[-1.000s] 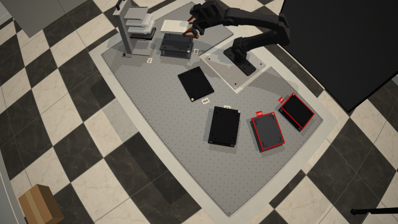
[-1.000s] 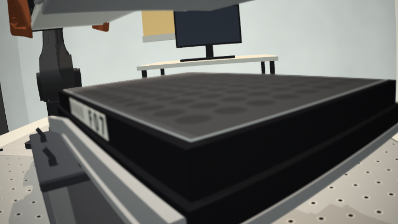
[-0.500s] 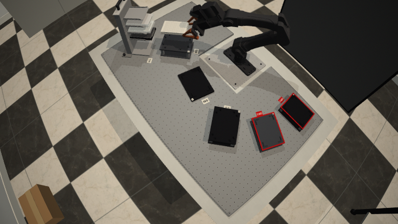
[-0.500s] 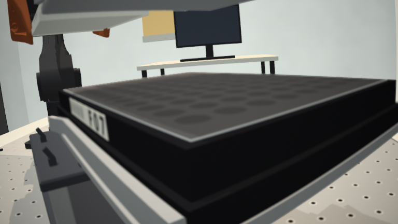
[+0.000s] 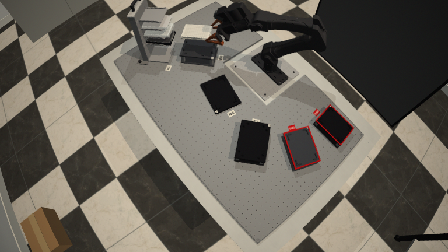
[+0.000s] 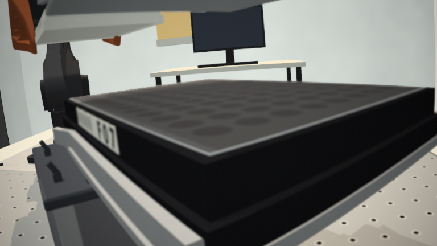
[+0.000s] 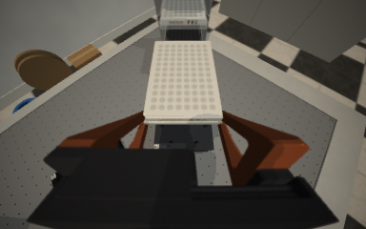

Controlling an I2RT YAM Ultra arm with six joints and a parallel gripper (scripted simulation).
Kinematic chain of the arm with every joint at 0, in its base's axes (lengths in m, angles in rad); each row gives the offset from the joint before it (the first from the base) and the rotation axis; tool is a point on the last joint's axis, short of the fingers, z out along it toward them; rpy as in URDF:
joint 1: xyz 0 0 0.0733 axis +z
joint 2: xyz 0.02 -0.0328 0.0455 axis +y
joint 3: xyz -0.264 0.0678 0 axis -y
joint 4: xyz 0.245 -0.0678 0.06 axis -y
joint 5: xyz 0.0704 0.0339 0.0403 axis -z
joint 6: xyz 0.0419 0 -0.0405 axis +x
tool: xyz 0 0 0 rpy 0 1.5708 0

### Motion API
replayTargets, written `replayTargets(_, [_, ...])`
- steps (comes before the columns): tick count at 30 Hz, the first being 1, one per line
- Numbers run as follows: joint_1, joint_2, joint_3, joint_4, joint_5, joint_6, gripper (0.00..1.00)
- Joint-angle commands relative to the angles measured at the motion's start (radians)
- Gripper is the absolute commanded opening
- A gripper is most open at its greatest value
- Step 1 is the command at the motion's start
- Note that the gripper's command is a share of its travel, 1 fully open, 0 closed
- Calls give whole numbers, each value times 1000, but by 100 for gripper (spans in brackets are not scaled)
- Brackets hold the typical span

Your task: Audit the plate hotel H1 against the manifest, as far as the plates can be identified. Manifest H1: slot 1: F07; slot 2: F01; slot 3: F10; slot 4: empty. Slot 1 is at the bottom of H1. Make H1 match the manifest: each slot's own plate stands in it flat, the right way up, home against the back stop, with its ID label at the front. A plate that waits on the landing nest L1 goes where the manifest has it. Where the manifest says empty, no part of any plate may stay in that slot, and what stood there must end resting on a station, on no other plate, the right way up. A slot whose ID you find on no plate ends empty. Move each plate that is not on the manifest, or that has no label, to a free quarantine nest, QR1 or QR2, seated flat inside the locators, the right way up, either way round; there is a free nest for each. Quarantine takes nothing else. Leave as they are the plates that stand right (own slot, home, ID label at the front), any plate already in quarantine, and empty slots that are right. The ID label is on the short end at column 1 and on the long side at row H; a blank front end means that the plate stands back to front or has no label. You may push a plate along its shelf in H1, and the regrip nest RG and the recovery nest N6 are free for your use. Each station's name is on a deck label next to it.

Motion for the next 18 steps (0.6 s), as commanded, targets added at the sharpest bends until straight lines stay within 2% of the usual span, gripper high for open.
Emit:
replayTargets(1, [0,-23,-13,42,0,-4,86])
replayTargets(4, [0,-25,-1,47,0,-4,86])
replayTargets(13, [1,-25,-24,61,1,-4,86])
replayTargets(14, [1,-28,-7,62,1,-3,86])
replayTargets(16, [1,-25,-36,67,1,-4,86])
replayTargets(18, [1,-25,-31,71,1,-3,86])
